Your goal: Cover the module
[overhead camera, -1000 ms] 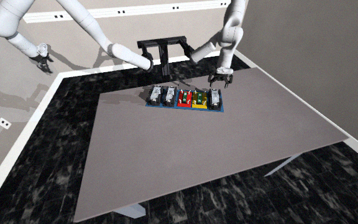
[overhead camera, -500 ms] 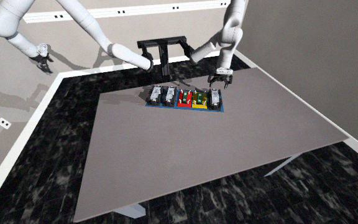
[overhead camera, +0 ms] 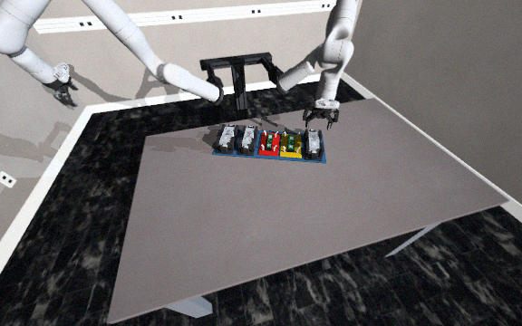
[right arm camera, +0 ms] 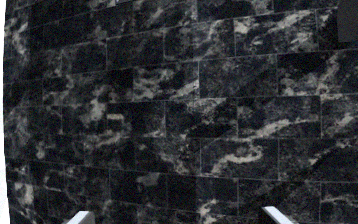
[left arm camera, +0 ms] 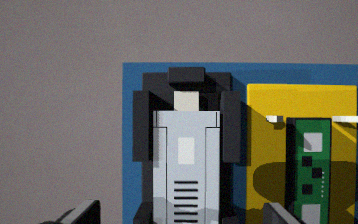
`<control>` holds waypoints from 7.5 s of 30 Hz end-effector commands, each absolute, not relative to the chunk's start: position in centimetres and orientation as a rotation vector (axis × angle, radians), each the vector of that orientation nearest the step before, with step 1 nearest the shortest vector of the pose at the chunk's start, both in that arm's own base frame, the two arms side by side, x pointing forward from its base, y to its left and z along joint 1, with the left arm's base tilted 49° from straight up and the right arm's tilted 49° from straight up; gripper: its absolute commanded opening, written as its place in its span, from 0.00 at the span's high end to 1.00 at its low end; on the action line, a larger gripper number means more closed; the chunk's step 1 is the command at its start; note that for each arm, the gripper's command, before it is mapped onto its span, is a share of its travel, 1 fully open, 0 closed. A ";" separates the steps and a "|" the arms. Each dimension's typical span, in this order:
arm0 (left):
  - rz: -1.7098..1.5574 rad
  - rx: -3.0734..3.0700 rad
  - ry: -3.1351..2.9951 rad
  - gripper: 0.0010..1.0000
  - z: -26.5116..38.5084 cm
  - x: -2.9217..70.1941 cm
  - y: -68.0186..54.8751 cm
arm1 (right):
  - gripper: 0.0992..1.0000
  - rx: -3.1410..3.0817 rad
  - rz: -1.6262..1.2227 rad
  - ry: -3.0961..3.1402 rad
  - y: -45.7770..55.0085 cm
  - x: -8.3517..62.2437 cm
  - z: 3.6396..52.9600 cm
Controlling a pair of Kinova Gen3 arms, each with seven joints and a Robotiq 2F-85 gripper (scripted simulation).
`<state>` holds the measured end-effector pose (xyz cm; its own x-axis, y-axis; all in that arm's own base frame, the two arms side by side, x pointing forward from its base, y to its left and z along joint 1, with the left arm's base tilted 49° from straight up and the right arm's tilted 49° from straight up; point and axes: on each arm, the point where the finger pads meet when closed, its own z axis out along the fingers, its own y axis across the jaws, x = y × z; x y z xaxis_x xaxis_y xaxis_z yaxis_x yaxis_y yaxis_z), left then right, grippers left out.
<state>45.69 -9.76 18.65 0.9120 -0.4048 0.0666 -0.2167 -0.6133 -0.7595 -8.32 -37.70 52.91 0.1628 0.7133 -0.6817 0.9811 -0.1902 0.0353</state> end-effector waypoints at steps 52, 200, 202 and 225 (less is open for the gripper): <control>-0.294 -2.256 0.434 0.00 17.0 46.2 -8.4 | 0.00 1.969 -0.743 1.600 -37.7 -8.4 53.0; -0.296 -2.255 0.436 0.00 14.6 47.7 -5.8 | 0.00 1.969 -0.743 1.600 -37.7 -8.4 53.0; -0.295 -2.255 0.435 0.00 14.5 47.7 -5.8 | 0.00 1.969 -0.743 1.600 -37.7 -8.4 53.0; -0.294 -2.256 0.434 0.00 14.2 47.5 -5.6 | 0.00 1.969 -0.743 1.600 -37.7 -8.4 53.0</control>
<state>47.65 -5.61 14.45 0.9127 -0.4031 0.0678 -0.2154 -0.6152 -0.7583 -8.32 -37.70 52.91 0.1628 0.7133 -0.6817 0.9811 -0.1902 0.0353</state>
